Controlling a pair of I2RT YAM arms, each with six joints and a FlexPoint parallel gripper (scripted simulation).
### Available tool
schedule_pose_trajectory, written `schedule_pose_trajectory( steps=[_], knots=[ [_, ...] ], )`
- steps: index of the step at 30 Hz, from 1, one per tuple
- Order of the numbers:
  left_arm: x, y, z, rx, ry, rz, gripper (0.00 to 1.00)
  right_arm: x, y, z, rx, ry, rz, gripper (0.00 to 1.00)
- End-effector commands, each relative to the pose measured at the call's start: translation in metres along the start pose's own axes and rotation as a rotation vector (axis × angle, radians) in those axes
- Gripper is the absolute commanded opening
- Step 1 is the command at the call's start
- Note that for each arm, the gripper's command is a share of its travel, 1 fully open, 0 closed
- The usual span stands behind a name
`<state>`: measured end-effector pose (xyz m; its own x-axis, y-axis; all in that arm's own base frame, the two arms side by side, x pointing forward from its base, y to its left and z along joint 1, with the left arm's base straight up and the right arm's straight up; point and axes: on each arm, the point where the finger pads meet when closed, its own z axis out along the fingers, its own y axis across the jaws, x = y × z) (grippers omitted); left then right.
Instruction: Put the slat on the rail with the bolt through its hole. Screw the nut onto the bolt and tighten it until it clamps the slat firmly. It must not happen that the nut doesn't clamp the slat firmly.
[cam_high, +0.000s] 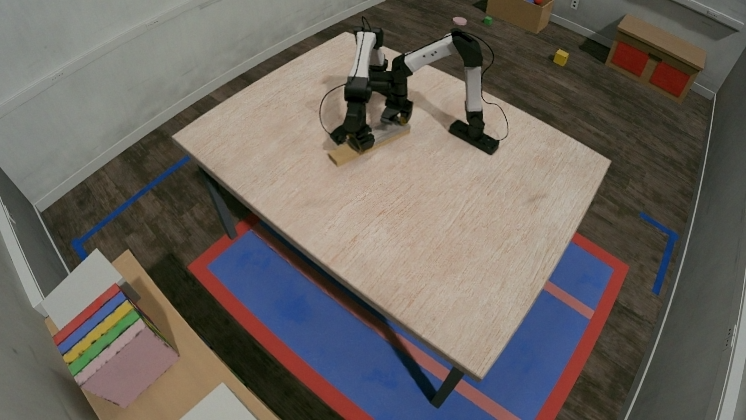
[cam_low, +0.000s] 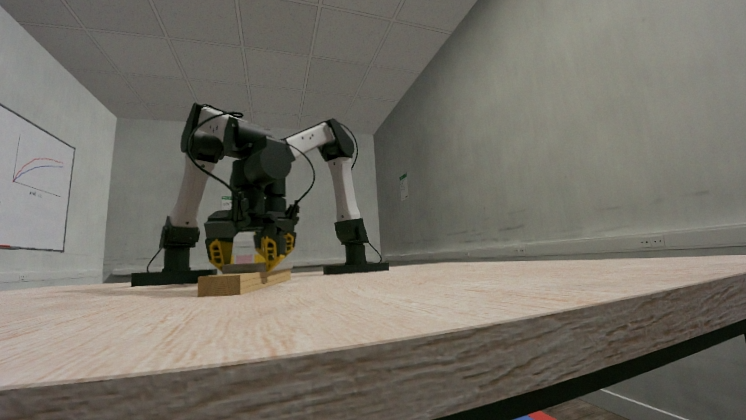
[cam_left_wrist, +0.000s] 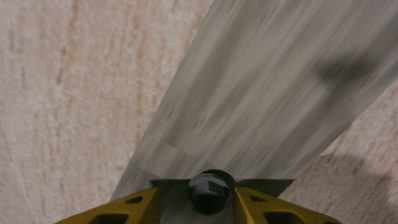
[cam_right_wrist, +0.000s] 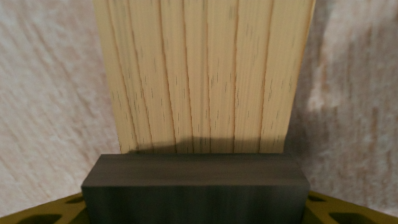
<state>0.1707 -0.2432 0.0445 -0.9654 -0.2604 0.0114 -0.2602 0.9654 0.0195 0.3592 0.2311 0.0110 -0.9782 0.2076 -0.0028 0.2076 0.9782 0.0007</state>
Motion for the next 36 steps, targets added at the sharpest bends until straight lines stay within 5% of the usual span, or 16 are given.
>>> schedule_pose_trajectory(
  steps=[1, 36],
  knots=[
    [-0.0023, -0.0071, -0.0036, 0.028, -0.021, 0.0, 0.36, -0.0032, 0.0028, -0.0069, -0.015, -0.017, 0.002, 0.67],
    [-0.0024, -0.0074, 0.0047, 0.028, -0.021, 0.0, 0.36, -0.0032, 0.0028, -0.0069, -0.015, -0.017, 0.002, 0.67]
  ],
)
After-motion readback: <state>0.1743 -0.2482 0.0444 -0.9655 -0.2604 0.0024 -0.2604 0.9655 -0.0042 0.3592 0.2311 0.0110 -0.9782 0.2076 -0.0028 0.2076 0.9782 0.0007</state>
